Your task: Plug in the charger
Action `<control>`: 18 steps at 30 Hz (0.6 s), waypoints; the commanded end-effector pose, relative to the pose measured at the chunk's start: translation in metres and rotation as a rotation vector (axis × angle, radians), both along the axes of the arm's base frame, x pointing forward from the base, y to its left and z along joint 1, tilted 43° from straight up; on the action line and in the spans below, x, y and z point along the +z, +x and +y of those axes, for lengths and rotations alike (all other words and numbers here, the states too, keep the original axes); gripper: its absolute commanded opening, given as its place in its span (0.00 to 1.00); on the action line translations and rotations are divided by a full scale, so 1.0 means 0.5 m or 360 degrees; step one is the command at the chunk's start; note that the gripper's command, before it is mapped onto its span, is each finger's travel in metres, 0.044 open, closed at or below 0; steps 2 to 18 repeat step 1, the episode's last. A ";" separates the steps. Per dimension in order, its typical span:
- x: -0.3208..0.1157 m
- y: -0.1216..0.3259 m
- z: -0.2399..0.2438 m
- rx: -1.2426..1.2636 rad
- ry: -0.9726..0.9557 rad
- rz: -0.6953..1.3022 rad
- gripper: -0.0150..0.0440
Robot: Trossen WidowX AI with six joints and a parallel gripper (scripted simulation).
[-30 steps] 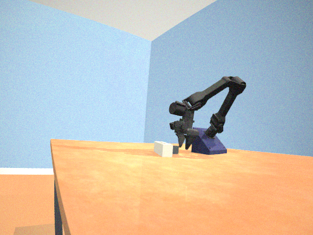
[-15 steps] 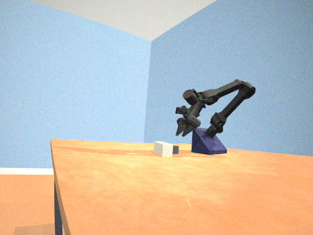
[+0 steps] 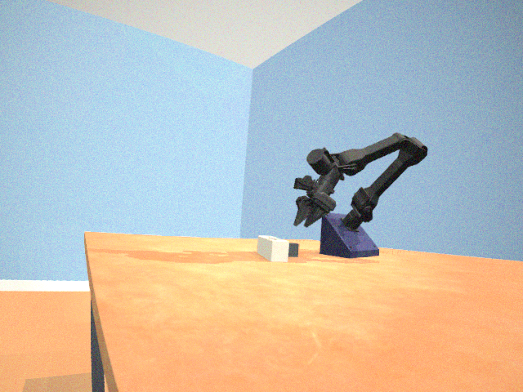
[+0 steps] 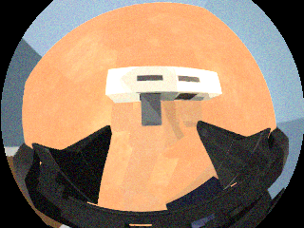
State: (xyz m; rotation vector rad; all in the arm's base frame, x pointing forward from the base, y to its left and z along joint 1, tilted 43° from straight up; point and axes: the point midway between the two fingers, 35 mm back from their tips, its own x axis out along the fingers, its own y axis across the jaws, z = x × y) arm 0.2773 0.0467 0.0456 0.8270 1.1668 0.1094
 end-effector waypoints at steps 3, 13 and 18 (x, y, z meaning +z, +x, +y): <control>0.002 0.001 -0.001 -0.0008 -0.0005 -0.0008 1.00; 0.002 0.001 -0.001 -0.0008 -0.0005 -0.0008 1.00; 0.002 0.001 -0.001 -0.0008 -0.0005 -0.0008 1.00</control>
